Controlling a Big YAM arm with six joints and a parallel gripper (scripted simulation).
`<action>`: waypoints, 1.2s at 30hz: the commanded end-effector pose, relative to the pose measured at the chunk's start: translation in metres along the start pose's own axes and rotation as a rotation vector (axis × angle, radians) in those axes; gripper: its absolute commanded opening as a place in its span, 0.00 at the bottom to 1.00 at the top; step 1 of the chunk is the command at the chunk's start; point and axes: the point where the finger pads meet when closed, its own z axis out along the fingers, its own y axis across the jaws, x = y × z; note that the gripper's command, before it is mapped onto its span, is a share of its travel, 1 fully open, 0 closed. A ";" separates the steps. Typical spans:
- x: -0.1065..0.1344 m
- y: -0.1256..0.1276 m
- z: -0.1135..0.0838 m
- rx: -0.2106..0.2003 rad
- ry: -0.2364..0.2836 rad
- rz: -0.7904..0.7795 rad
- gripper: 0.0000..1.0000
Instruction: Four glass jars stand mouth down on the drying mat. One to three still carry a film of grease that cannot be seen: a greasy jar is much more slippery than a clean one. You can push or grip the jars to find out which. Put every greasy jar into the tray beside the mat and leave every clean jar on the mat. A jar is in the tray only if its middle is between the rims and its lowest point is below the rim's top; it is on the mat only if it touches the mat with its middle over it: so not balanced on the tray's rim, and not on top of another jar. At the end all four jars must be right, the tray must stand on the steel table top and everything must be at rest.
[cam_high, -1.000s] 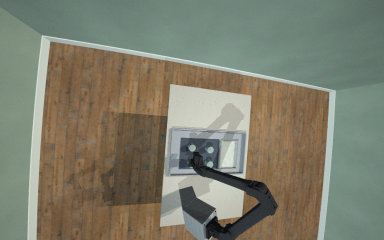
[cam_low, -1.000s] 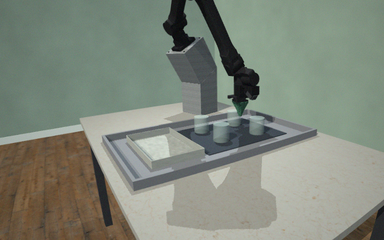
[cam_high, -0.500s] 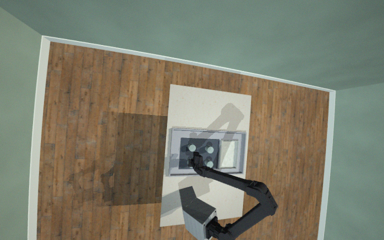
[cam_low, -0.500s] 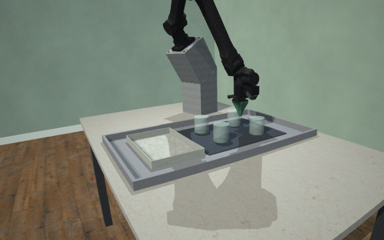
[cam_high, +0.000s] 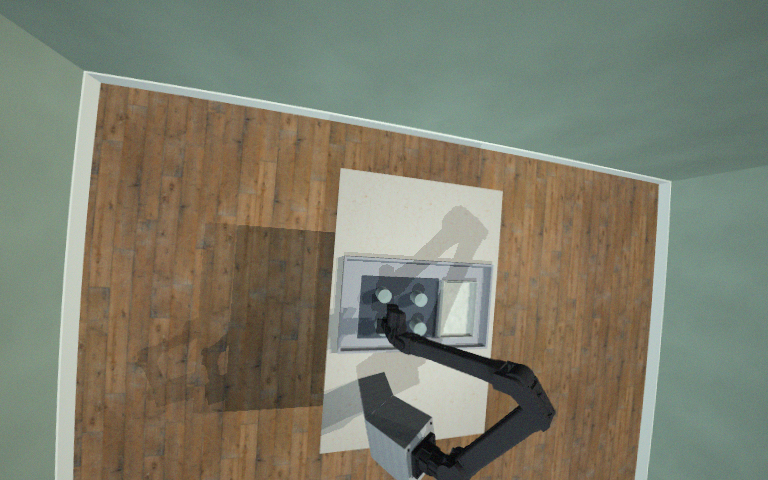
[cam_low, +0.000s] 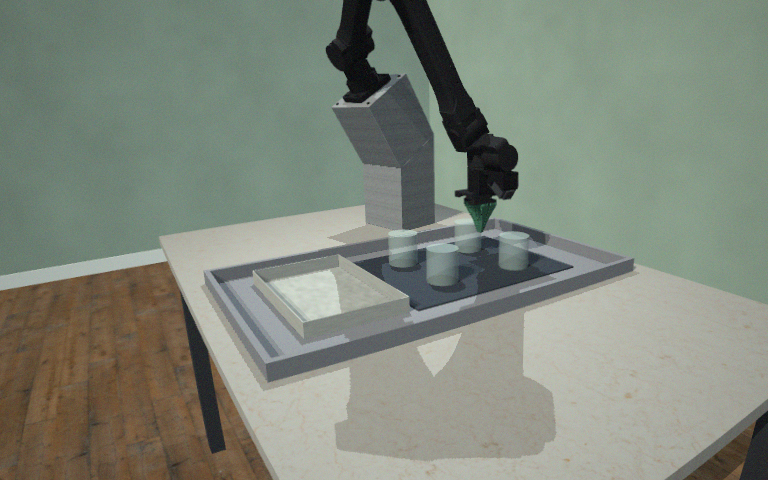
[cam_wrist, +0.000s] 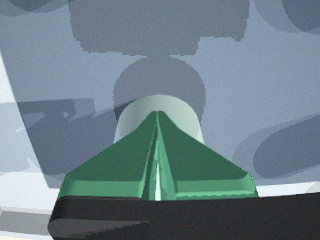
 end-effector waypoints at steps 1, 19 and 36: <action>0.018 -0.004 0.003 -0.001 0.027 -0.013 0.00; 0.020 -0.004 0.003 -0.001 0.027 -0.013 0.00; 0.022 -0.004 0.003 -0.001 0.027 -0.013 0.00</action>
